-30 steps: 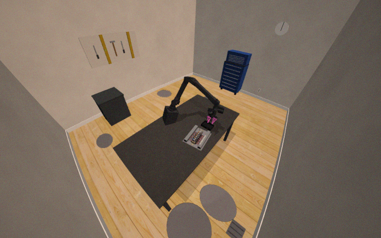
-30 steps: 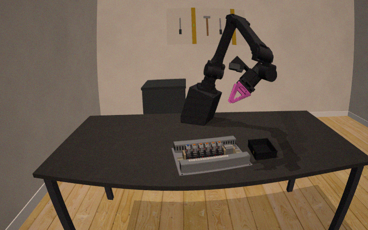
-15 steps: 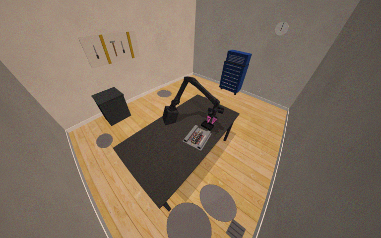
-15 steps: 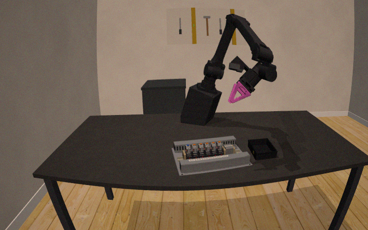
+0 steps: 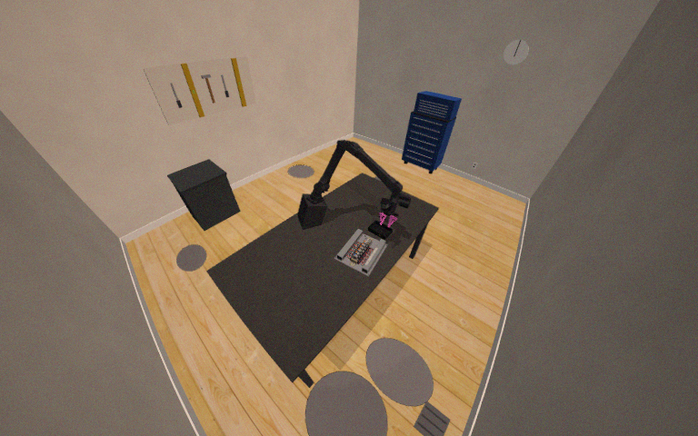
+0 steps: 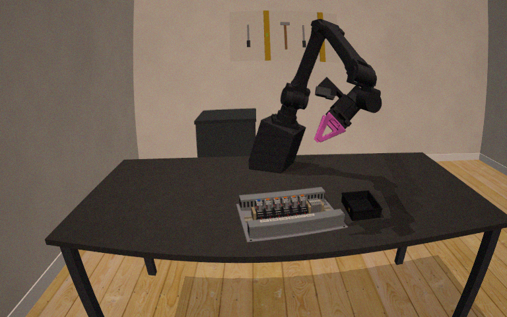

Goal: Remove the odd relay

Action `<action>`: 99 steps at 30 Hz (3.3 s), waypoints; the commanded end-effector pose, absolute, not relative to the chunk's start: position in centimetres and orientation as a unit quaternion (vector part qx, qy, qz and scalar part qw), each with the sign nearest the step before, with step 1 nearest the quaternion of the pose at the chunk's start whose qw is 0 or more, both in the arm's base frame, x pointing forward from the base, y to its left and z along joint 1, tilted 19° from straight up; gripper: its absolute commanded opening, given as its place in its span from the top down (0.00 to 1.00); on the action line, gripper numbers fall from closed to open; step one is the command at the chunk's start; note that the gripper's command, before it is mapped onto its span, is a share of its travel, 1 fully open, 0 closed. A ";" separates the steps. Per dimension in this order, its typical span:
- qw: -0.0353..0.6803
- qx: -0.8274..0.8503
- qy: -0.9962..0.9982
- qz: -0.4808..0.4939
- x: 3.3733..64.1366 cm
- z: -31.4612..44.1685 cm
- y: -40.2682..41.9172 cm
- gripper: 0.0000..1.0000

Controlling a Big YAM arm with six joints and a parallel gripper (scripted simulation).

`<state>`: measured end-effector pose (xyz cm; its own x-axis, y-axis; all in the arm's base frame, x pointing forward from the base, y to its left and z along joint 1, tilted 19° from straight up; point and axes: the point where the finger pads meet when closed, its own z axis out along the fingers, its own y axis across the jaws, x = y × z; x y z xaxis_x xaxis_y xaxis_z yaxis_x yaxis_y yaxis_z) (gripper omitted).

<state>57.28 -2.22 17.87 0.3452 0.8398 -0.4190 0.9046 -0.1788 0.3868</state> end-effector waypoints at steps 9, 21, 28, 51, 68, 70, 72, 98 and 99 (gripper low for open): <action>0.305 0.768 0.562 -0.038 58.1 20.0 -2.4 0.41; 0.282 0.766 0.575 -0.049 57.8 17.6 -3.5 0.41; 0.246 0.763 0.596 -0.051 57.4 15.0 -4.7 0.41; 0.022 0.701 0.709 0.068 53.4 1.9 -11.3 0.41; -0.020 0.660 0.733 0.166 51.7 -0.5 -13.4 0.41; -0.019 0.659 0.733 0.169 51.6 -0.4 -13.5 0.41; -0.019 0.658 0.733 0.170 51.6 -0.3 -13.5 0.41; -0.017 0.661 0.731 0.170 52.0 0.0 -13.7 0.41; -0.017 0.661 0.731 0.170 52.0 0.0 -13.7 0.41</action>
